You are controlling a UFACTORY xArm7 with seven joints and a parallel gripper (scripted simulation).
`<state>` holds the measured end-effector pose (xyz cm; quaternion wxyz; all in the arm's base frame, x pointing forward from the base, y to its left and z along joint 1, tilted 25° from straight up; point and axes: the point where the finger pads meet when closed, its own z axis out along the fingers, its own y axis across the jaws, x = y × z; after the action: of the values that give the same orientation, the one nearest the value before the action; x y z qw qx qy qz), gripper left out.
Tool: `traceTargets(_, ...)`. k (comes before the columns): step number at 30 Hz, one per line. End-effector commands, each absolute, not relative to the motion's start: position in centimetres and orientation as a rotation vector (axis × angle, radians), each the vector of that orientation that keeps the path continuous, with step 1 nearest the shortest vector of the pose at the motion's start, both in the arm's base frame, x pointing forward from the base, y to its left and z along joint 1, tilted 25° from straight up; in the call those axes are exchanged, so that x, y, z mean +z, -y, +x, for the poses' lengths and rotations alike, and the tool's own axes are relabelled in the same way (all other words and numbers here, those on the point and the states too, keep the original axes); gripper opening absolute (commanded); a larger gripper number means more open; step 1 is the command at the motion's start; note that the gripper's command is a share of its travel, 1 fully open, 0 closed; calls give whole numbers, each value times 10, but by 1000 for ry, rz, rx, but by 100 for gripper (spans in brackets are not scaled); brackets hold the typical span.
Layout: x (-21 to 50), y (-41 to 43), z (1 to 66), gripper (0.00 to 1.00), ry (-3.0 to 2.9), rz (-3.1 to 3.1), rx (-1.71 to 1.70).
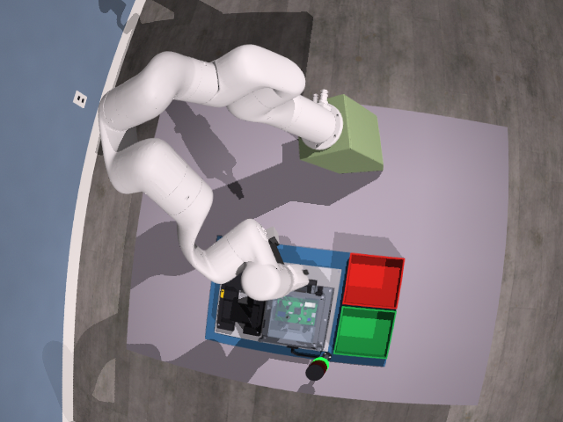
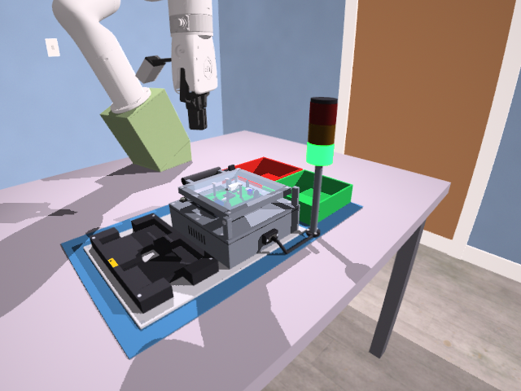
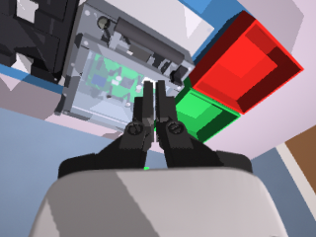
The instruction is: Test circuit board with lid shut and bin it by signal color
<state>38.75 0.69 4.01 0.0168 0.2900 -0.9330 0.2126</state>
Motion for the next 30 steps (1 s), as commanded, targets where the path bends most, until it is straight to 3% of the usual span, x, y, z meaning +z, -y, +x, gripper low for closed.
traceTargets(1, 41, -8, 389, 0, 3005, 670, 694)
traceTargets(30, 41, -8, 389, 0, 3160, 100, 696)
